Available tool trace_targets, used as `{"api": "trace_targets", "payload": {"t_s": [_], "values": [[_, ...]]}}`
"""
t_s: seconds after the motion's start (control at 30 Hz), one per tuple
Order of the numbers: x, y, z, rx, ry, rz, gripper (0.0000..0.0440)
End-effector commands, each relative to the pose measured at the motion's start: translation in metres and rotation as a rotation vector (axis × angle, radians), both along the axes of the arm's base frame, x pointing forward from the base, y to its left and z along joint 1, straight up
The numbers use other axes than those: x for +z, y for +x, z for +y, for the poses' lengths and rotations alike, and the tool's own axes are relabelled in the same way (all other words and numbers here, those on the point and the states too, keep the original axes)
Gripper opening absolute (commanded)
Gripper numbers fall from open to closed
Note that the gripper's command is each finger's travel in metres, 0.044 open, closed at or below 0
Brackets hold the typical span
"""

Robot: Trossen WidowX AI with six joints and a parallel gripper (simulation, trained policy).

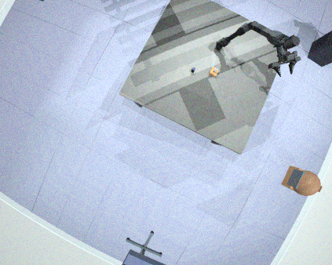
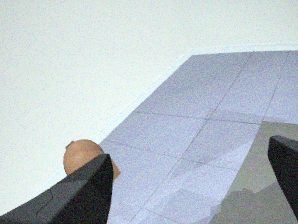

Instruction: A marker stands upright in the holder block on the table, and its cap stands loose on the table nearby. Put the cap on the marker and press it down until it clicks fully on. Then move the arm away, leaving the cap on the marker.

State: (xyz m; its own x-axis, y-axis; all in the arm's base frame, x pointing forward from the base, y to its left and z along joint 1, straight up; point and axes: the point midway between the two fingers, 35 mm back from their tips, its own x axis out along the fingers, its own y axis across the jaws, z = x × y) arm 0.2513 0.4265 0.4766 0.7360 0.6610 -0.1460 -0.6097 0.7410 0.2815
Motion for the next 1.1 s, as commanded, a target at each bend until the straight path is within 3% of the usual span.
{"api": "trace_targets", "payload": {"t_s": [0.0, 1.07], "values": [[0.003, 0.005, -0.010, -0.008, 0.012, 0.021, 0.0341], [-0.026, 0.058, -0.091, -0.149, -0.014, 0.263, 0.0342]]}}
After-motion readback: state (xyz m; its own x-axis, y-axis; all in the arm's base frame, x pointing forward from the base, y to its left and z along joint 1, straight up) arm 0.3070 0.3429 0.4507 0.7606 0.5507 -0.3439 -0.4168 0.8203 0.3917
